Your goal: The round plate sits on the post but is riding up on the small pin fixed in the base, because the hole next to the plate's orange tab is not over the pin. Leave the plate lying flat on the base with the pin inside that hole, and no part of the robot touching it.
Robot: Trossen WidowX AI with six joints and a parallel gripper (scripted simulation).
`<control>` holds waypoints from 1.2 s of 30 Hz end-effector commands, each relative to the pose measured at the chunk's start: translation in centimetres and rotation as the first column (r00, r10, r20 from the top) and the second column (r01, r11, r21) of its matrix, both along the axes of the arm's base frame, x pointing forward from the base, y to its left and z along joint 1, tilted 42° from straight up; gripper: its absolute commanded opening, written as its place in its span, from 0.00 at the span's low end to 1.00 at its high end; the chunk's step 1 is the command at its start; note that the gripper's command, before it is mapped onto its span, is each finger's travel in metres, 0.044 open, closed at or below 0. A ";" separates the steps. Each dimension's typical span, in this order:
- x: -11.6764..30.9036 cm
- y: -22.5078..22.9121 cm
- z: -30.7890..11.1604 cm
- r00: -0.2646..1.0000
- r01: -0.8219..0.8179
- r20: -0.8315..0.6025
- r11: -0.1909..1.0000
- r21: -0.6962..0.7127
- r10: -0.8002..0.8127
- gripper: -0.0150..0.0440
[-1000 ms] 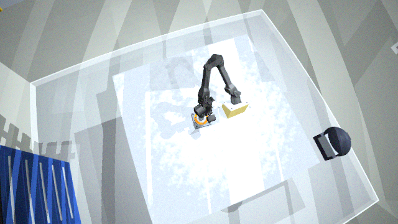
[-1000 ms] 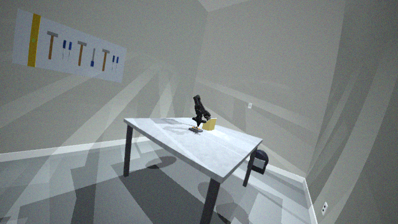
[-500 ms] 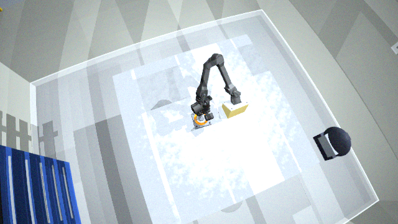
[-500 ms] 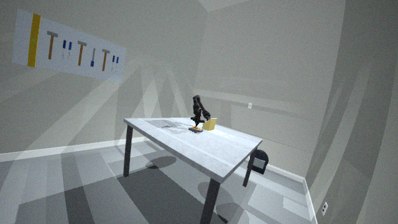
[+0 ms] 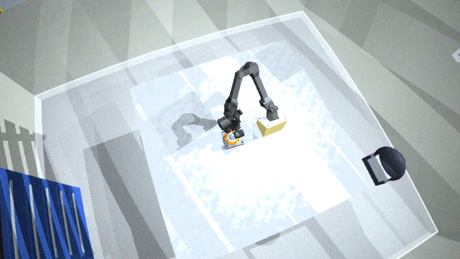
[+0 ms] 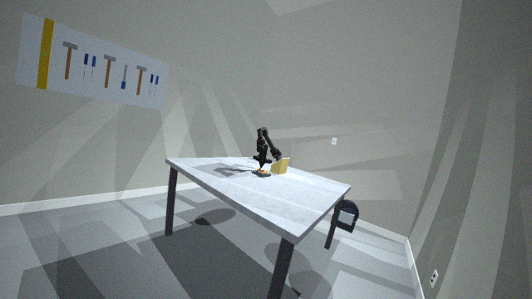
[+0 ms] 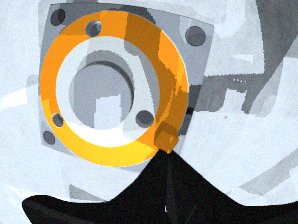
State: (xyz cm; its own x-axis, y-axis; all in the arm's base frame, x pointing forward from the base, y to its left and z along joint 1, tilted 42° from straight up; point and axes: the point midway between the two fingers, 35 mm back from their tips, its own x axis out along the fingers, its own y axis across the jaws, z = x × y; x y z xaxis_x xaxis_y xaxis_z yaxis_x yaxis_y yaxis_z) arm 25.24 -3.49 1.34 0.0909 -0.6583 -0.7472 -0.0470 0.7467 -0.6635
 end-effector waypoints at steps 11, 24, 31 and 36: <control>1.1 -0.2 0.5 1.000 -0.003 0.009 1.000 -0.001 0.003 0.25; 1.2 1.1 2.0 1.000 -0.004 0.008 1.000 0.002 0.004 0.25; 0.5 2.0 3.0 1.000 -0.007 -0.001 1.000 -0.005 0.007 0.25; 0.5 2.0 3.0 1.000 -0.007 -0.001 1.000 -0.005 0.007 0.25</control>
